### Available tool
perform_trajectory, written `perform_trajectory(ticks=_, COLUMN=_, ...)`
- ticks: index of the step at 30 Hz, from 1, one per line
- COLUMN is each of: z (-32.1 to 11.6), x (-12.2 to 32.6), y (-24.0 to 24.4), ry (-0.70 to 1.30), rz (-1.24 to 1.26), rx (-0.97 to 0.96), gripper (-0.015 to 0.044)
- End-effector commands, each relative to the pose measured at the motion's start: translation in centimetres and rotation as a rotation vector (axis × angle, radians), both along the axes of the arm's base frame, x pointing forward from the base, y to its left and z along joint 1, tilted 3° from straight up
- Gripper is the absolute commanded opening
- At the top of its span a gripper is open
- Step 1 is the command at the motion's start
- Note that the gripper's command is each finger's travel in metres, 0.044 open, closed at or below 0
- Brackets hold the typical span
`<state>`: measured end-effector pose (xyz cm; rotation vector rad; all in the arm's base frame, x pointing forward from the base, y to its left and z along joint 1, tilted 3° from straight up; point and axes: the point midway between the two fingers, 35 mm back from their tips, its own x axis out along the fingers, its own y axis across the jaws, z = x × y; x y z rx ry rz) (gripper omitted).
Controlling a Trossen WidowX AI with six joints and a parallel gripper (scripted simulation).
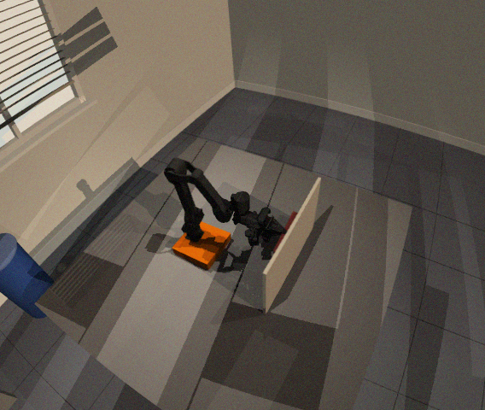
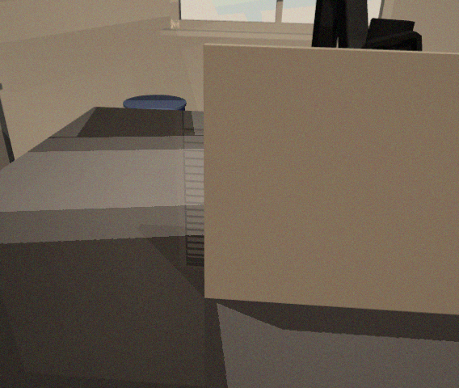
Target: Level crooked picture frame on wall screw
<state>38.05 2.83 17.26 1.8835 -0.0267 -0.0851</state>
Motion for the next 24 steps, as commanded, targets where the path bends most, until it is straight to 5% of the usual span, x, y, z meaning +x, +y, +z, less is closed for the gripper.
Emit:
perform_trajectory(ticks=1, z=0.35, x=0.12, y=0.00, ry=-0.017, rz=-0.005, rx=0.003, gripper=0.0000)
perform_trajectory(ticks=24, z=-0.37, x=0.12, y=0.24, ry=-0.009, rz=0.000, rx=0.001, gripper=0.0000)
